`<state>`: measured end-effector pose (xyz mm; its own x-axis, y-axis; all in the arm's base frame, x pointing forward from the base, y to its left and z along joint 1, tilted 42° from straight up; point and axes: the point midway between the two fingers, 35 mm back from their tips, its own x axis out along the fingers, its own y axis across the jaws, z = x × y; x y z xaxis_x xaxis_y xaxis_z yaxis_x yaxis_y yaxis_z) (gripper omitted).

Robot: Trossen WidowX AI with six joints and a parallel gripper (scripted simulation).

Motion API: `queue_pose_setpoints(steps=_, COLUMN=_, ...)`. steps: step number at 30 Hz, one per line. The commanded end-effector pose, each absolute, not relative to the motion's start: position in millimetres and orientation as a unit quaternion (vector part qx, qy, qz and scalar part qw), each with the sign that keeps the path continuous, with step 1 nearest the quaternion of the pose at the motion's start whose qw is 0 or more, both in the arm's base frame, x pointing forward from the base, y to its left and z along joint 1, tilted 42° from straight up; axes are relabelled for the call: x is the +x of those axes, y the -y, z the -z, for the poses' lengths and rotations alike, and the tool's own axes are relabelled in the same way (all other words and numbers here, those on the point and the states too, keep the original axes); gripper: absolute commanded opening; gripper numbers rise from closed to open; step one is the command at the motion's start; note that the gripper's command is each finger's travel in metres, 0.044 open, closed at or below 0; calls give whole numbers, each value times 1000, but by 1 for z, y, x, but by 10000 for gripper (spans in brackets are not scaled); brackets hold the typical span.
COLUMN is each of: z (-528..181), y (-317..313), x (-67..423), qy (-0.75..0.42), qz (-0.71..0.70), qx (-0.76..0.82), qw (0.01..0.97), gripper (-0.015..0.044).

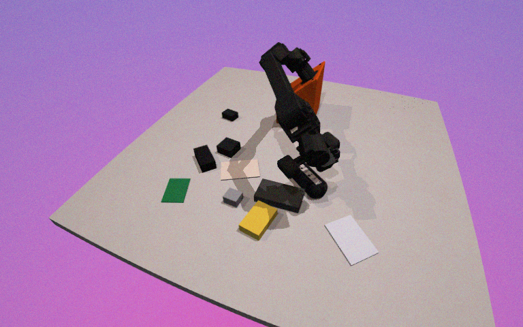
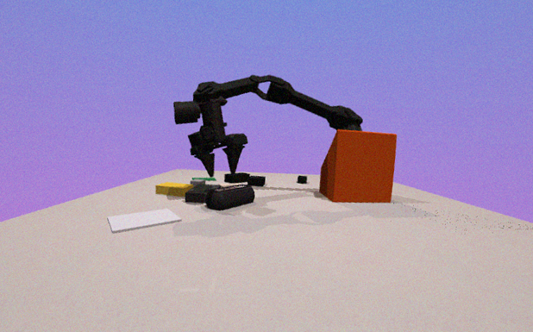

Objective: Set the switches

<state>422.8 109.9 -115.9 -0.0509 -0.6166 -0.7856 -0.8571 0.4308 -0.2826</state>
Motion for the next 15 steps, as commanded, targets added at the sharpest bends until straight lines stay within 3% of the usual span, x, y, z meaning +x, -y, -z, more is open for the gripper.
queue_pose_setpoints(steps=1, z=122, y=-121, x=422, qy=-689, qz=137, qx=-332, qw=629, gripper=440)
queue_pose_setpoints(steps=7, z=127, y=-125, x=422, qy=-620, qz=304, qx=-165, qw=704, gripper=440)
queue_pose_setpoints(steps=15, z=132, y=-130, x=421, qy=-500, qz=457, qx=35, qw=735, gripper=440)
